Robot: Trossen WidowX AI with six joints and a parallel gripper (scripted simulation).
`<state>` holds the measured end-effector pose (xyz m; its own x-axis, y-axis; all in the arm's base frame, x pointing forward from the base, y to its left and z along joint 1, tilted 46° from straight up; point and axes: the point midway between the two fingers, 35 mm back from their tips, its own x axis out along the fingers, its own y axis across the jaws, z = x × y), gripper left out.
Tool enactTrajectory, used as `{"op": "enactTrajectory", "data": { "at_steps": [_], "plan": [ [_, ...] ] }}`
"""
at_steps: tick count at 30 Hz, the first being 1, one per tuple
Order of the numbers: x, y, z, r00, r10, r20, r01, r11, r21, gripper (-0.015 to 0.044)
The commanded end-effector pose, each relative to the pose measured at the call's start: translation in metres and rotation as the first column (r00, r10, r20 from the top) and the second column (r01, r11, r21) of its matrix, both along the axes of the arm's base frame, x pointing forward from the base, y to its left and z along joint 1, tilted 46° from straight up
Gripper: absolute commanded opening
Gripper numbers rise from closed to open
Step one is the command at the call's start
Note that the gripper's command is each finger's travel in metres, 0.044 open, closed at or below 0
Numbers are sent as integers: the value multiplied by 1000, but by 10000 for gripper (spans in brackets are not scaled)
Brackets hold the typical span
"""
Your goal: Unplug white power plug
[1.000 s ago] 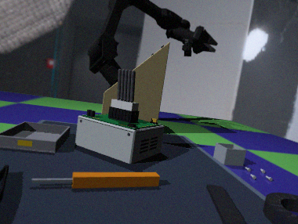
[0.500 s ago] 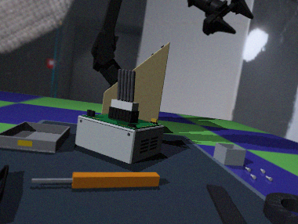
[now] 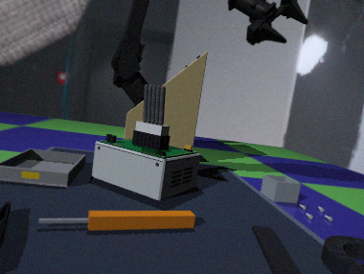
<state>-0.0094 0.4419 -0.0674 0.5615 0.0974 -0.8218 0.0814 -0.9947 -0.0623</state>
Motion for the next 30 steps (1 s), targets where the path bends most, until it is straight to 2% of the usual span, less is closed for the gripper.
{"op": "enactTrajectory", "data": {
  "at_steps": [1,3,6,14,17,20,22,24,26,30],
  "plan": [
    [56,-14,11,954,-300,-15,300,950,91,430],
    [92,-30,17,872,-489,-33,488,859,154,430],
    [140,-57,25,665,-743,-79,735,632,247,430],
    [94,-30,13,864,-502,-37,501,852,151,430],
    [94,-30,13,864,-502,-37,501,852,151,430],
    [107,-38,16,813,-580,-48,578,796,180,430],
    [128,-50,20,718,-693,-66,687,691,226,430],
    [157,-70,26,553,-828,-99,811,507,290,430],
    [151,-66,25,584,-806,-93,792,542,280,430],
    [124,-49,18,715,-696,-69,690,685,233,430]
  ]
}}
